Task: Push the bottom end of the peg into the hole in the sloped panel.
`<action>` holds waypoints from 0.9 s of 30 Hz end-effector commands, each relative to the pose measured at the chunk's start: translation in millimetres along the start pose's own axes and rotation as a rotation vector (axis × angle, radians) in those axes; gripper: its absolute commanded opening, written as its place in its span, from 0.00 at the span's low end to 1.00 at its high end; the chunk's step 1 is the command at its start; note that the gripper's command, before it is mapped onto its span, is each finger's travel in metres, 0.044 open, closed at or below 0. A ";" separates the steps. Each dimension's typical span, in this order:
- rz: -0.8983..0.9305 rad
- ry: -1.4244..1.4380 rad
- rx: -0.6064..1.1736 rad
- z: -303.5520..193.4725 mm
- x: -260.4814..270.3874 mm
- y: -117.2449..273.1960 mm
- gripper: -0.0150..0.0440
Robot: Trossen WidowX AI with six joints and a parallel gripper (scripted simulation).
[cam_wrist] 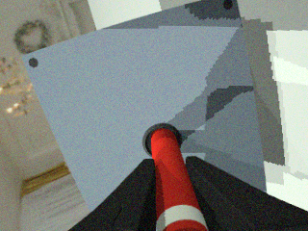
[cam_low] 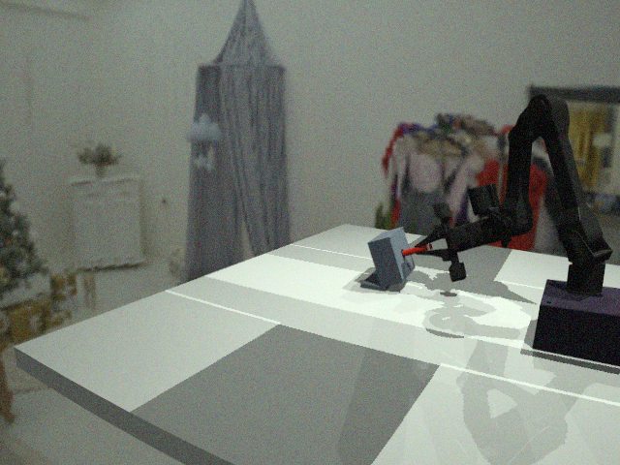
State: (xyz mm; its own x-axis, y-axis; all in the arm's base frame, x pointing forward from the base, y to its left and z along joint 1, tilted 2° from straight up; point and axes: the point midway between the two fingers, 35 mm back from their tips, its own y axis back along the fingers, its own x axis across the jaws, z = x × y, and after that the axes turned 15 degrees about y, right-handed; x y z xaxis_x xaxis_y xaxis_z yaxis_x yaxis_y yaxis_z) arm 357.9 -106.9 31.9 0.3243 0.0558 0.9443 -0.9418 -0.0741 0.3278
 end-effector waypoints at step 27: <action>0.002 -0.004 -0.004 0.8 -0.6 -12.7 0.25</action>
State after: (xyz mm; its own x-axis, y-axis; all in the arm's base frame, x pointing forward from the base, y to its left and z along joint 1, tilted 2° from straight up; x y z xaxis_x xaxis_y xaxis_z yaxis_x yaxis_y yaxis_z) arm 367.3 -106.0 28.4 0.3212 0.0569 0.9453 -0.9429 -0.0737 0.3248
